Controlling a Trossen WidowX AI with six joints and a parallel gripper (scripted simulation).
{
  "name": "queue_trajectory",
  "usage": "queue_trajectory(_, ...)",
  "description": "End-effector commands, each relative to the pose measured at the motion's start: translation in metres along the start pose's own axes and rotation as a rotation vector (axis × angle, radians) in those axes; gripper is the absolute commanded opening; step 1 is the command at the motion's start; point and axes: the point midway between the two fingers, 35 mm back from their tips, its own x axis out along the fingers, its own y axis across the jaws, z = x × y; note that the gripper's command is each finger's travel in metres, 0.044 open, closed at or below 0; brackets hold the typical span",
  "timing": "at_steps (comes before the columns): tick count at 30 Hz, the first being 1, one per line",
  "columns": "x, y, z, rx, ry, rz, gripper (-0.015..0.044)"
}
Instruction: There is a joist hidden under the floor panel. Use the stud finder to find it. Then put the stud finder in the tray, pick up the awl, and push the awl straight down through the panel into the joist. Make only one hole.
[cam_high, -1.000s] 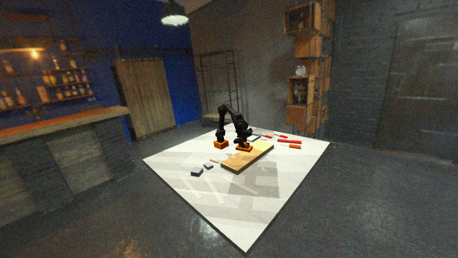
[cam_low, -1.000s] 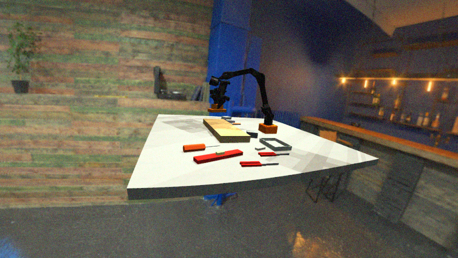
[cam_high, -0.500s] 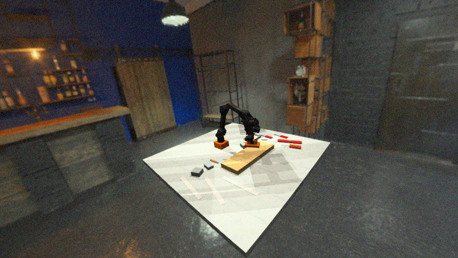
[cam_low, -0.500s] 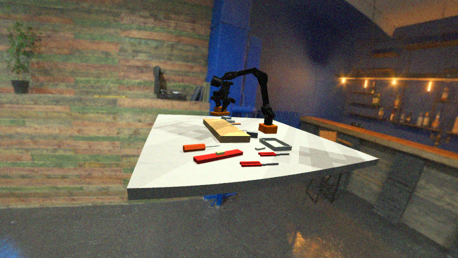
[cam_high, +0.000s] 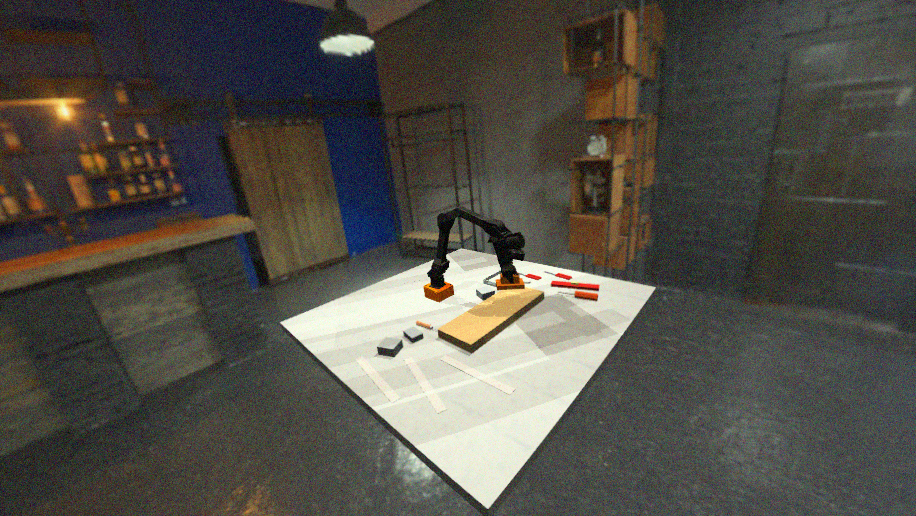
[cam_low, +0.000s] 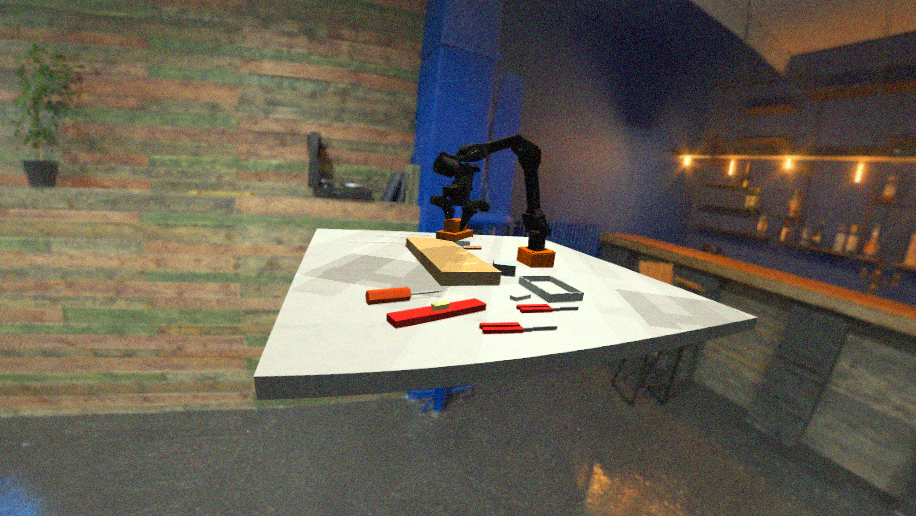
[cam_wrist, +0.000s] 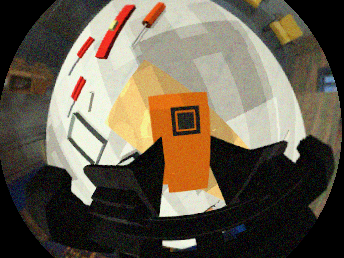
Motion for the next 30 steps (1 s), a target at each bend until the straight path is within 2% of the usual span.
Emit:
queue_trajectory(1, 0.000, 0.027, 0.011, -0.066, -0.011, 0.009, 0.0000)
queue_trajectory(15, 0.010, 0.115, 0.028, -0.276, -0.014, 0.072, 0.0000)
queue_trajectory(30, 0.013, 0.208, 0.024, -0.502, -0.021, 0.137, 0.0000)
